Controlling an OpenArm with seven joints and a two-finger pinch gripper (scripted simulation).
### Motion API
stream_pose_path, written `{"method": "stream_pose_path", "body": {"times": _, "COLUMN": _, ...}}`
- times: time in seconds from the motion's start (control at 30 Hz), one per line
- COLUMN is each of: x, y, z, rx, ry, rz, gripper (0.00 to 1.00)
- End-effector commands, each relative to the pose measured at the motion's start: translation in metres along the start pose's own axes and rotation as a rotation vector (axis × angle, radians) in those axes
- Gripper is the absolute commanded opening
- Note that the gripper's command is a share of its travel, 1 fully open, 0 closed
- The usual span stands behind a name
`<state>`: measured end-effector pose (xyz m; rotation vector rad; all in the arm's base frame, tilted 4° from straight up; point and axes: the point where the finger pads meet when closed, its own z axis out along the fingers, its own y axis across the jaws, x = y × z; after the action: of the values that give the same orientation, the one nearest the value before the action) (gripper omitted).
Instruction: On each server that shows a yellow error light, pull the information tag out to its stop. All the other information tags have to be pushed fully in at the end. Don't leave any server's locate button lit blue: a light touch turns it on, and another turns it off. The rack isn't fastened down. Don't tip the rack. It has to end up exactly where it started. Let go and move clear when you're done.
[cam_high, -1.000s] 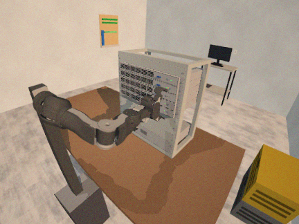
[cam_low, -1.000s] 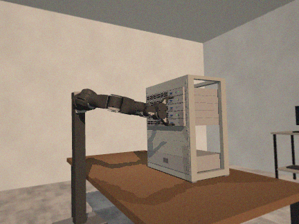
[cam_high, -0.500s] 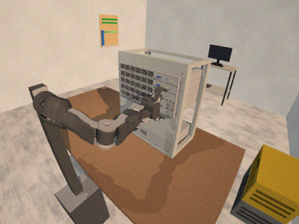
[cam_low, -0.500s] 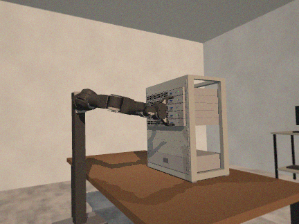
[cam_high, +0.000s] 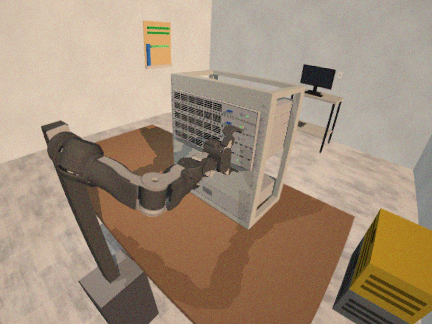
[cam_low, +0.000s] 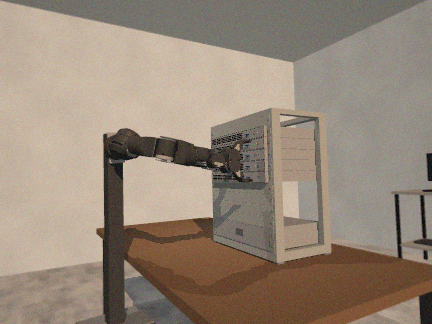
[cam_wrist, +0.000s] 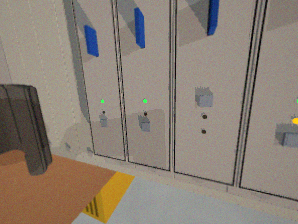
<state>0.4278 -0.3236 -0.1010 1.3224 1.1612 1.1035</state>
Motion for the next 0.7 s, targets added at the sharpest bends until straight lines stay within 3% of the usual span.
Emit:
{"method": "stream_pose_path", "body": {"times": 0.0, "x": 0.000, "y": -0.001, "z": 0.000, "rx": 0.006, "ry": -0.002, "rz": 0.001, "gripper": 1.00}}
{"method": "stream_pose_path", "body": {"times": 0.07, "x": 0.001, "y": 0.003, "z": 0.000, "rx": 0.005, "ry": 0.000, "rz": 0.000, "gripper": 1.00}}
{"method": "stream_pose_path", "body": {"times": 0.27, "x": -0.002, "y": 0.040, "z": -0.001, "rx": 0.006, "ry": -0.002, "rz": 0.000, "gripper": 1.00}}
{"method": "stream_pose_path", "body": {"times": 0.67, "x": -0.002, "y": 0.040, "z": -0.001, "rx": 0.006, "ry": -0.002, "rz": 0.000, "gripper": 1.00}}
